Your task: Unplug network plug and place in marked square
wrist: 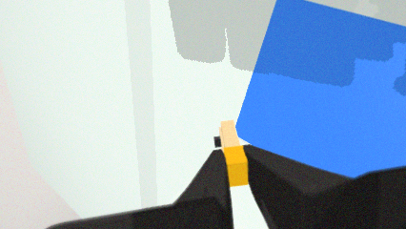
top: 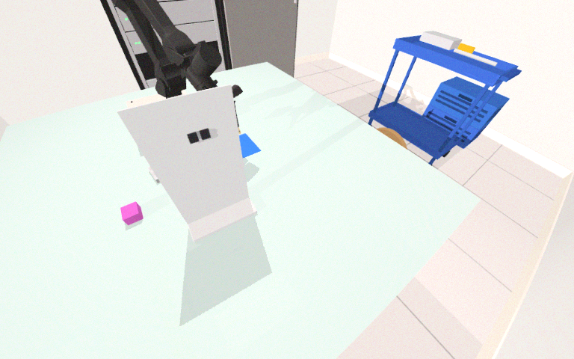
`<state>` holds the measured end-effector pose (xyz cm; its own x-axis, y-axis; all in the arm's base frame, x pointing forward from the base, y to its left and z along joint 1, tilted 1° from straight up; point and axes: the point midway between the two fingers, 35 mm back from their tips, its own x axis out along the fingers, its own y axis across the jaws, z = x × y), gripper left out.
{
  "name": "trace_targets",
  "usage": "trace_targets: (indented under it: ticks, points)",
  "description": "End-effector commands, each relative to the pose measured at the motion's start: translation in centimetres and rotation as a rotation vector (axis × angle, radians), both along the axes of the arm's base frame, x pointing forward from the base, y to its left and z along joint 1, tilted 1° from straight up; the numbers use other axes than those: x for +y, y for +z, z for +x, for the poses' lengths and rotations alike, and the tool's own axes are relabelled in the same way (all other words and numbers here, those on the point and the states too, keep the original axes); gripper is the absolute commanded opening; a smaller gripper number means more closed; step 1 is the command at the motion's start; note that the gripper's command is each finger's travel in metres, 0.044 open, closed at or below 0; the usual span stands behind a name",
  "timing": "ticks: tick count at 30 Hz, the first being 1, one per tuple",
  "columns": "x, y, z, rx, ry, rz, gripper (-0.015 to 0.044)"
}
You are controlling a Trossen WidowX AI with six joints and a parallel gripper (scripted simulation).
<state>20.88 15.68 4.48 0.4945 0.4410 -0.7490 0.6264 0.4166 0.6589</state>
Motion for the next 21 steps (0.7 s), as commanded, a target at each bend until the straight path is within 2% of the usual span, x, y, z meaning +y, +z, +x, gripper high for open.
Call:
trace_targets:
  ticks: [1, 21]
  points:
    - [0.1, -1.1, -1.4, 0.03, 0.038, -0.07, 0.0]
    - [0.3, -2.5, -1.6, 0.04, 0.049, -0.09, 0.0]
